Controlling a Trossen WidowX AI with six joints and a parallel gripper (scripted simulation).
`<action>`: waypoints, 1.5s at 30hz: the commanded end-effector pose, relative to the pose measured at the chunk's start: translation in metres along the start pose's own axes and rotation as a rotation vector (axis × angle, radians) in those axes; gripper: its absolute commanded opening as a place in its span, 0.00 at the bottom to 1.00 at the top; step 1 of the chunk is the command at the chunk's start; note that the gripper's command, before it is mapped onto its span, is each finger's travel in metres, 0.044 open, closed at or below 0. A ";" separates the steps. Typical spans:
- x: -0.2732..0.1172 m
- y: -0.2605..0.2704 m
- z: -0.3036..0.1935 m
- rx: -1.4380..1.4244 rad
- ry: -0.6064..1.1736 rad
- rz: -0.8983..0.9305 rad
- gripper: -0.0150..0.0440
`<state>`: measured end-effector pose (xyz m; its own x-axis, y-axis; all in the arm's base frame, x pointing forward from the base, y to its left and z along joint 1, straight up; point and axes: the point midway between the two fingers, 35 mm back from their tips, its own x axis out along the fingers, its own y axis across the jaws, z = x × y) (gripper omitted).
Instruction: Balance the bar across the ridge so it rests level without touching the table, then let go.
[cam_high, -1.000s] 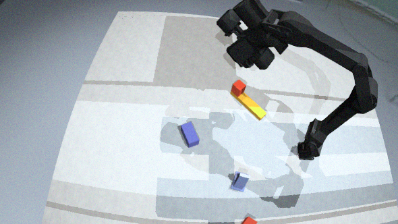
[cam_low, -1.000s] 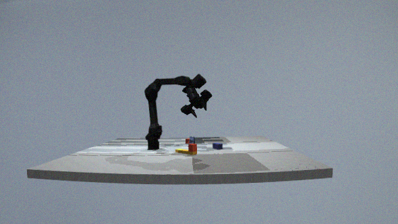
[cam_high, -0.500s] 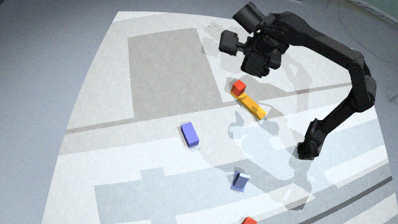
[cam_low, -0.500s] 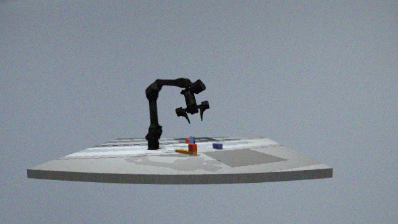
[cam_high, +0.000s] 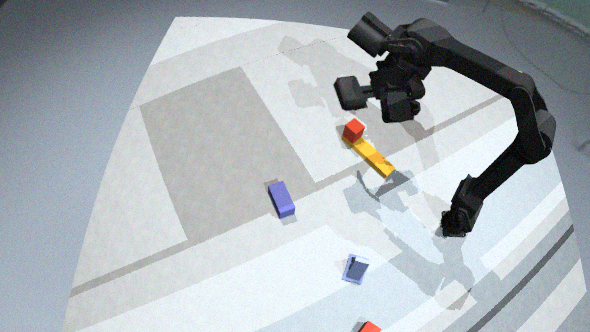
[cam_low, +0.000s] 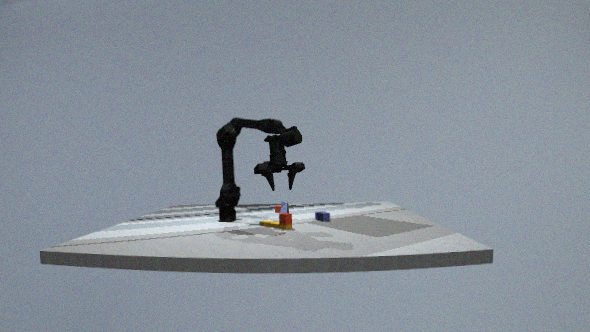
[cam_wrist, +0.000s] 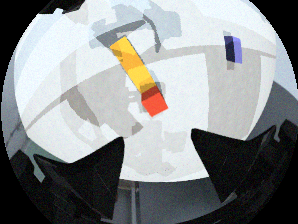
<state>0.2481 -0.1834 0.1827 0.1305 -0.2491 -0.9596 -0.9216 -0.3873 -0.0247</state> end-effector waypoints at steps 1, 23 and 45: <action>0.006 0.006 0.011 -0.100 -0.068 0.003 0.79; 0.026 0.020 0.043 -0.438 -0.264 -0.045 0.79; 0.105 0.022 0.066 -0.438 -0.265 -0.045 0.79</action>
<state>0.2193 -0.1619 0.0693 0.0217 -0.0227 -0.9995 -0.6736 -0.7391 0.0022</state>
